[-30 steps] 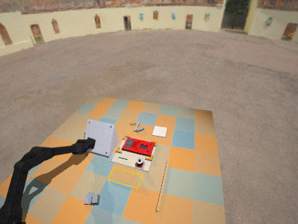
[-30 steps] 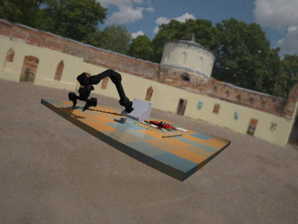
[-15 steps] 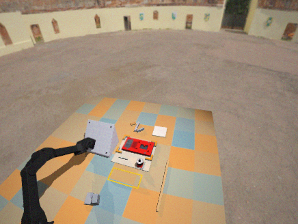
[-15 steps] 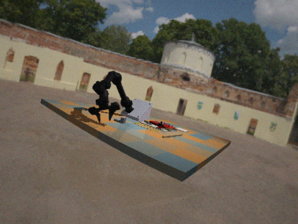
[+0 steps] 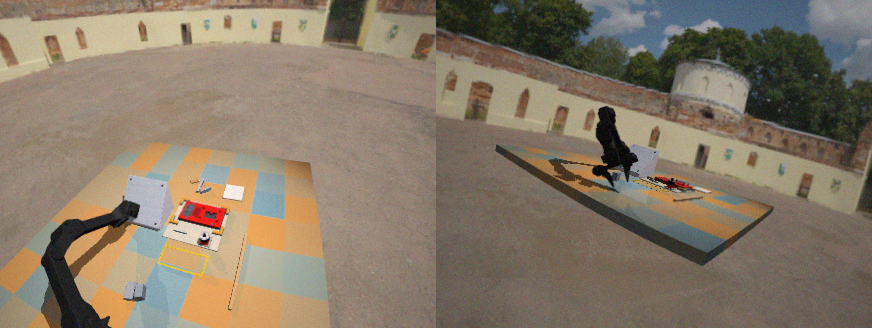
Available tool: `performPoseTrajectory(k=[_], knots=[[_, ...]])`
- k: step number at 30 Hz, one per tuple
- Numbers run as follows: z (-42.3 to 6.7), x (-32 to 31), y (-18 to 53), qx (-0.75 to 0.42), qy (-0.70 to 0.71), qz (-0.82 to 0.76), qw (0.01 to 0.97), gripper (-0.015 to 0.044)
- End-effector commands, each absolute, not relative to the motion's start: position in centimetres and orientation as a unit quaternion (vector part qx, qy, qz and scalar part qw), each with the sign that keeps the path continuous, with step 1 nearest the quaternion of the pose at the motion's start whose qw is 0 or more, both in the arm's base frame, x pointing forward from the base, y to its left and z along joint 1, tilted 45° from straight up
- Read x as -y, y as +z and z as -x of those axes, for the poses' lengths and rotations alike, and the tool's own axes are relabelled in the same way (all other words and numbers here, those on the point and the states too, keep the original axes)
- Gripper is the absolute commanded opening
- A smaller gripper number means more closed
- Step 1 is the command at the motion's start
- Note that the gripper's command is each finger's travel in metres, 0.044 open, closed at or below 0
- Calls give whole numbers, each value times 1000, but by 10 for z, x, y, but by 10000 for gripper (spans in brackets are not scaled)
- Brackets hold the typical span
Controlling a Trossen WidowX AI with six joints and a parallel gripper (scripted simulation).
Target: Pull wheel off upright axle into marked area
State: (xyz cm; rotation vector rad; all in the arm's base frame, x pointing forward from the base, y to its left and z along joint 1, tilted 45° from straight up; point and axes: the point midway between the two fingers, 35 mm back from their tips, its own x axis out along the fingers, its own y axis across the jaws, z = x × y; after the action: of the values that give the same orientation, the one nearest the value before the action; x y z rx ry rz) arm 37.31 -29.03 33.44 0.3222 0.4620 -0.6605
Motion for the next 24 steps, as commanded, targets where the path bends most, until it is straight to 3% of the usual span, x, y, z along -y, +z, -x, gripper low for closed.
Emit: performPoseTrajectory(k=[1,12,24], knots=[[-395,263,294,-266,-323,-218,882,300],[-425,180,218,-342,-376,-333,794,300],[-421,72,144,-390,-480,-365,696,300]])
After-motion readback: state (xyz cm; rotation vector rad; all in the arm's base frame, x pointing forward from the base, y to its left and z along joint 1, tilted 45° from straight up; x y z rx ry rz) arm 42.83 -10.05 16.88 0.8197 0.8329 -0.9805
